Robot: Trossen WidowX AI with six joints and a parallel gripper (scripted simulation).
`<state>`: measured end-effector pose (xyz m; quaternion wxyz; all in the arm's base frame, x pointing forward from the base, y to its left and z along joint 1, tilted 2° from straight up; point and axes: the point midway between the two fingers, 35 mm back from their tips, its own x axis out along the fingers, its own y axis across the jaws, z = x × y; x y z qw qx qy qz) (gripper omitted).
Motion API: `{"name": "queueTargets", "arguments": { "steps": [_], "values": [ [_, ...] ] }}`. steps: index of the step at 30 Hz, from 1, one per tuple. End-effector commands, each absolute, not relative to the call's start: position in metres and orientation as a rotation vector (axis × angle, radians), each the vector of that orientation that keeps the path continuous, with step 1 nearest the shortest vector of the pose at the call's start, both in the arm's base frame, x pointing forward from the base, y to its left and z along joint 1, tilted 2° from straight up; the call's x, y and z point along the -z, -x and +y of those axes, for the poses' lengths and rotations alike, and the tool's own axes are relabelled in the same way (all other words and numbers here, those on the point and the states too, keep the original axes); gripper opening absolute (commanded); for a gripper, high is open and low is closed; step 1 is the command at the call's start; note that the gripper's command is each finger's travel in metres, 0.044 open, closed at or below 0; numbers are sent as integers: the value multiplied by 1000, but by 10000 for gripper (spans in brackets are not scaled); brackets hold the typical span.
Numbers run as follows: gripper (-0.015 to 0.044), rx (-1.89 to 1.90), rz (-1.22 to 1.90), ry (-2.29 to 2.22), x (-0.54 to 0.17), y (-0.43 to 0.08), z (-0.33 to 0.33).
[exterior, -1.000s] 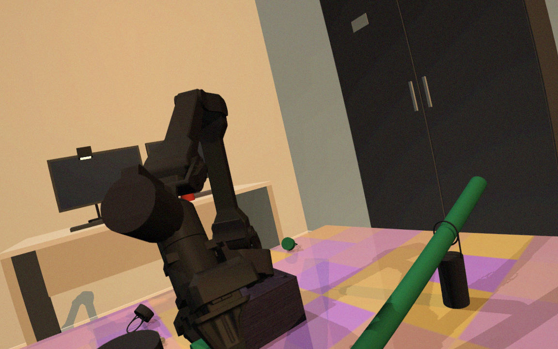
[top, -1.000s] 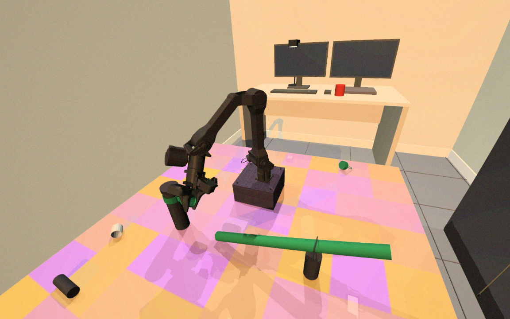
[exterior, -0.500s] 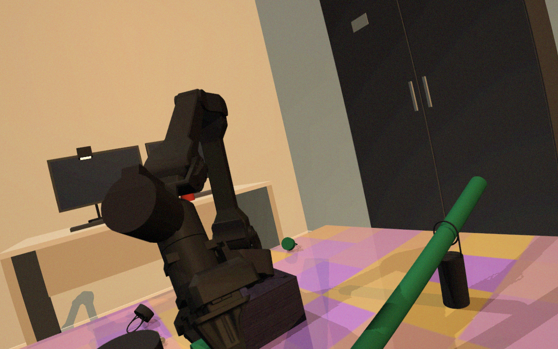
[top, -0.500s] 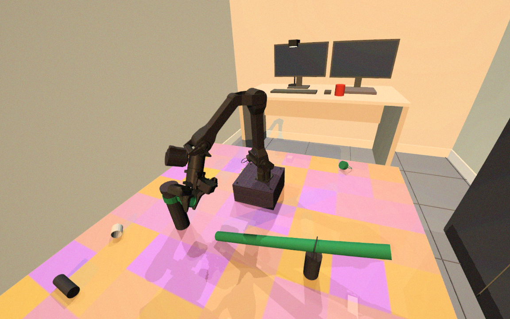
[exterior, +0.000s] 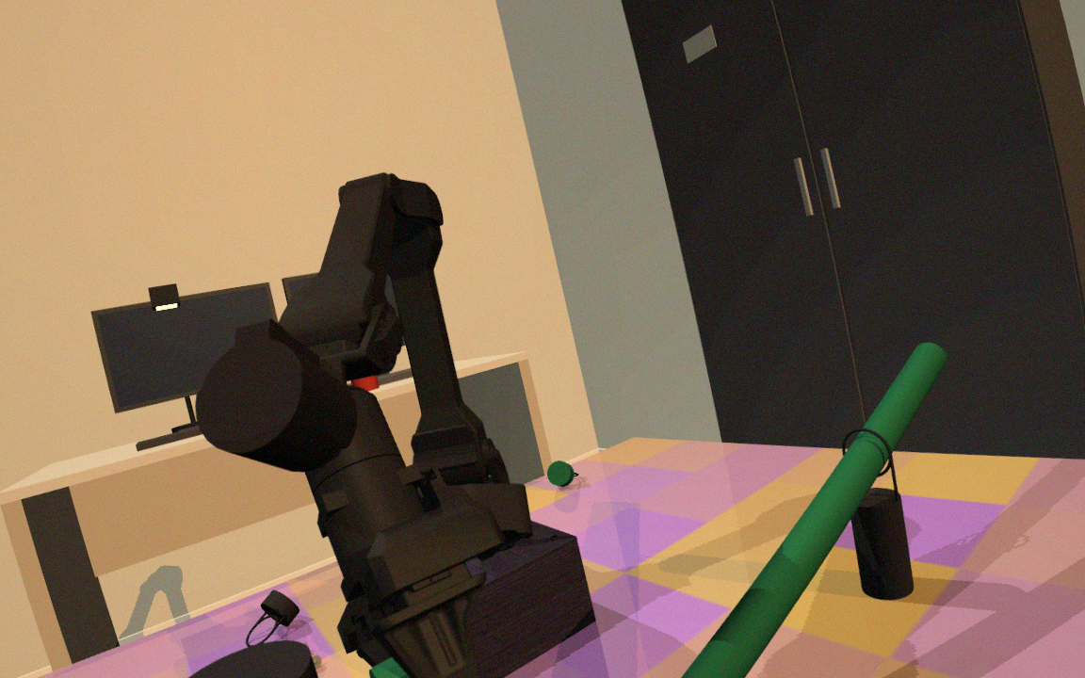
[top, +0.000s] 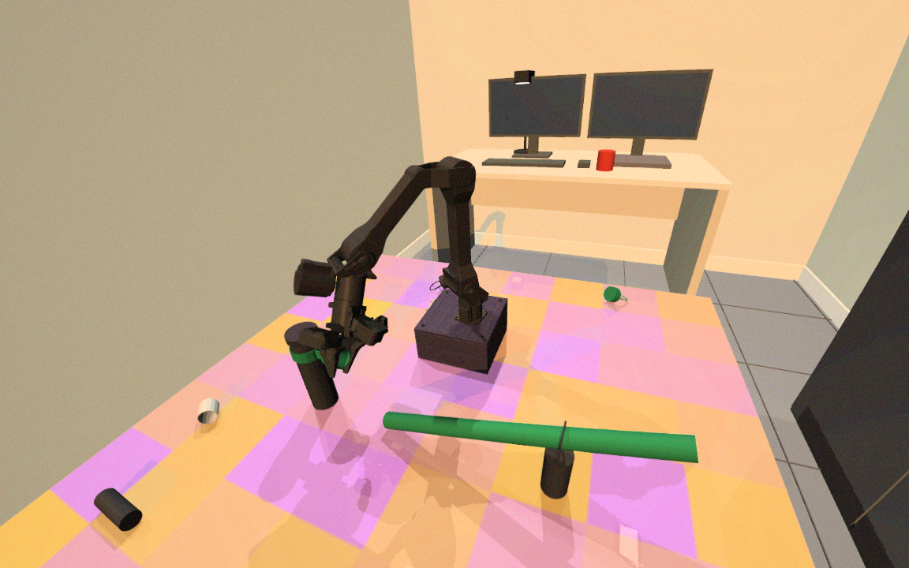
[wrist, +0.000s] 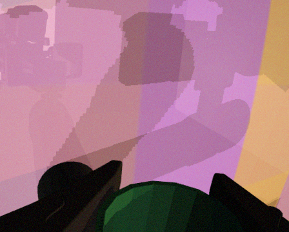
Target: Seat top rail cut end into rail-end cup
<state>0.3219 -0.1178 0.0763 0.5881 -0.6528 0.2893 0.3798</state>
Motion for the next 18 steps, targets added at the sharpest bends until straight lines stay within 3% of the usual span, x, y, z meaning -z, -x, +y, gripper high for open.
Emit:
{"name": "queueTargets", "arguments": {
  "steps": [1,13,18],
  "values": [
    [131,-885,674,1521,-76,-322,-118],
    [440,-877,685,1513,-94,-320,-100],
    [440,-868,693,1506,-111,-316,-82]
  ]
}}
